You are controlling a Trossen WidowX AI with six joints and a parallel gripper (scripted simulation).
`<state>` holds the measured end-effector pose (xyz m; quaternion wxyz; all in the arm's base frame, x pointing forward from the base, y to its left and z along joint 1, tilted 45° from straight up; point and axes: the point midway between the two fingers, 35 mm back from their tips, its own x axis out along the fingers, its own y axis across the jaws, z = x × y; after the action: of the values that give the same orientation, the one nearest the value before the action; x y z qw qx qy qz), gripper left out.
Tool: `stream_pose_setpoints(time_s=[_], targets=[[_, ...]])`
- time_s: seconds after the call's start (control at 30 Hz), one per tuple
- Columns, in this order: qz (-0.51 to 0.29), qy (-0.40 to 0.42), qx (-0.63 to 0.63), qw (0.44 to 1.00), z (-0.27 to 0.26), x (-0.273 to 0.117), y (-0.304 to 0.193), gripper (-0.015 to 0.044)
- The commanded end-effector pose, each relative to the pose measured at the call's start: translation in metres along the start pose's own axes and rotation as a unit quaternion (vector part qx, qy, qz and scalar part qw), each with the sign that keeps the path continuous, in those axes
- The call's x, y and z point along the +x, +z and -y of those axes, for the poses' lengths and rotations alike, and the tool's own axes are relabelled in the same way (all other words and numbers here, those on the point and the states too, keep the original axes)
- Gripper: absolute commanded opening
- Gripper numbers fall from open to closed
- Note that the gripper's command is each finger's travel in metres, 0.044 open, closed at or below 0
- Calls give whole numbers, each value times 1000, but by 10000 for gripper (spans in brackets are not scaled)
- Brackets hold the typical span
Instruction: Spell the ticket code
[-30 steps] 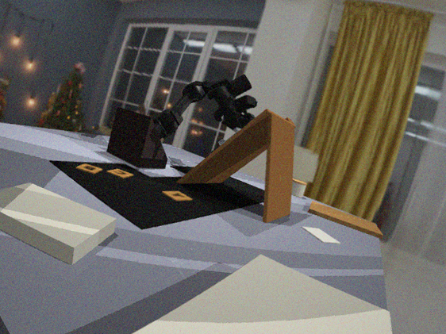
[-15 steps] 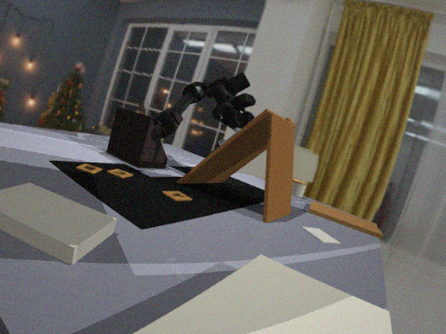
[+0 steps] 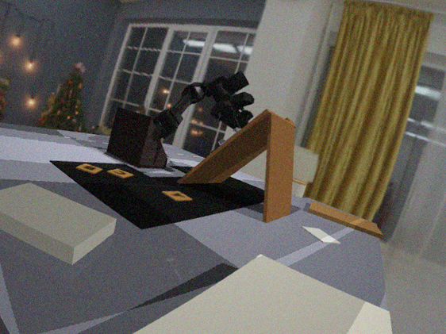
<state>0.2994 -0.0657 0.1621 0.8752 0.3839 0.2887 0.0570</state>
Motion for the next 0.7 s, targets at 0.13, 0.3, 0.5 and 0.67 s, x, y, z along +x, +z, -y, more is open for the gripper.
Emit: stream_pose_setpoints(time_s=[0.13, 0.3, 0.5, 0.67], targets=[[1, 2, -5, 1000, -2, -4, 0, 295], [1, 2, -5, 1000, -3, -5, 0, 295], [1, 2, -5, 1000, -3, -7, 0, 295], [1, 2, -5, 1000, -4, -8, 0, 295]])
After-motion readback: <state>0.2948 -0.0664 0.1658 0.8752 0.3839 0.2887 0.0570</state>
